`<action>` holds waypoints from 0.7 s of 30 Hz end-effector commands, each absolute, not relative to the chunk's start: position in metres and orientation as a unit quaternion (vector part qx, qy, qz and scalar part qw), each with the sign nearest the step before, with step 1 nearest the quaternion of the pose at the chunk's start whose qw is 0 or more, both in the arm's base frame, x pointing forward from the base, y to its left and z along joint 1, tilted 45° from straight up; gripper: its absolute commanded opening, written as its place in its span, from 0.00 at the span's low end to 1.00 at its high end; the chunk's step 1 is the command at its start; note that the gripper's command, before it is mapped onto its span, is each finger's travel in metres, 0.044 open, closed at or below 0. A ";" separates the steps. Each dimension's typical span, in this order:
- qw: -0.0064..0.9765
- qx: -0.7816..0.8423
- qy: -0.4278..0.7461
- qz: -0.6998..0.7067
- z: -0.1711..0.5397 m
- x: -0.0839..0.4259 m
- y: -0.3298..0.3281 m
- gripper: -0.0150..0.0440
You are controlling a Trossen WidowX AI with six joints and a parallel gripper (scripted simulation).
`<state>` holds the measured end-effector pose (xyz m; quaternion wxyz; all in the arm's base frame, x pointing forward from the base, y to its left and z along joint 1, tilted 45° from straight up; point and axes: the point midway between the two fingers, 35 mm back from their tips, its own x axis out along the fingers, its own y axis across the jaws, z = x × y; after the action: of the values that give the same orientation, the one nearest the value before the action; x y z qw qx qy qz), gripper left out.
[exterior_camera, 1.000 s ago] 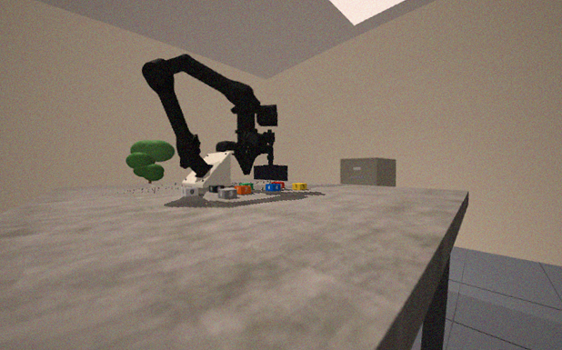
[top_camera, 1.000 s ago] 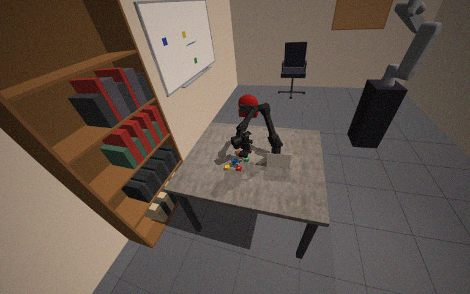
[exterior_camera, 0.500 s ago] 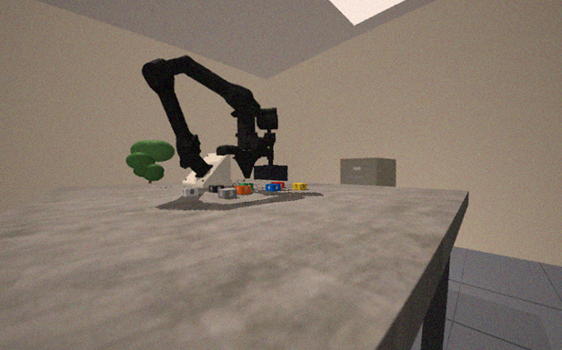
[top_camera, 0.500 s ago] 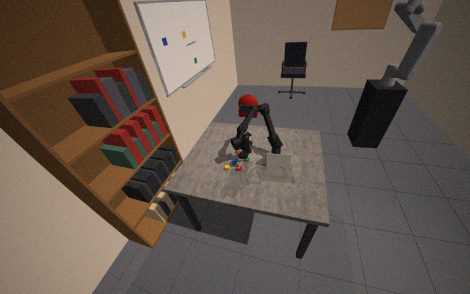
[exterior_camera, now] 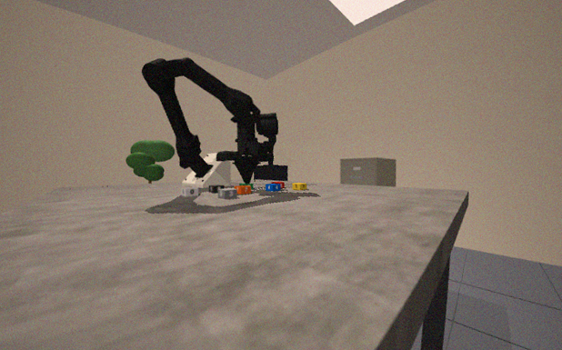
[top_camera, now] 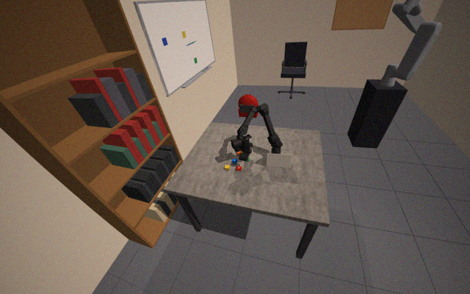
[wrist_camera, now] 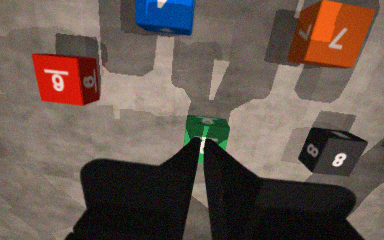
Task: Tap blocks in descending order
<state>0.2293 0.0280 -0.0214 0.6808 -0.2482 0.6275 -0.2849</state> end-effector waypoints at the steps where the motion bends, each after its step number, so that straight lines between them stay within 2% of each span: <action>1: 0.681 -0.248 0.628 -0.285 -0.020 0.229 0.029 0.29; 10: 0.678 -0.251 0.629 -0.285 0.004 0.227 0.053 0.29; 16: 0.678 -0.251 0.630 -0.284 0.054 0.223 0.102 0.29; 21: 0.678 -0.251 0.630 -0.284 0.058 0.223 0.102 0.29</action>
<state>0.2247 0.1015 0.0513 0.6817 -0.2537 0.6271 -0.2788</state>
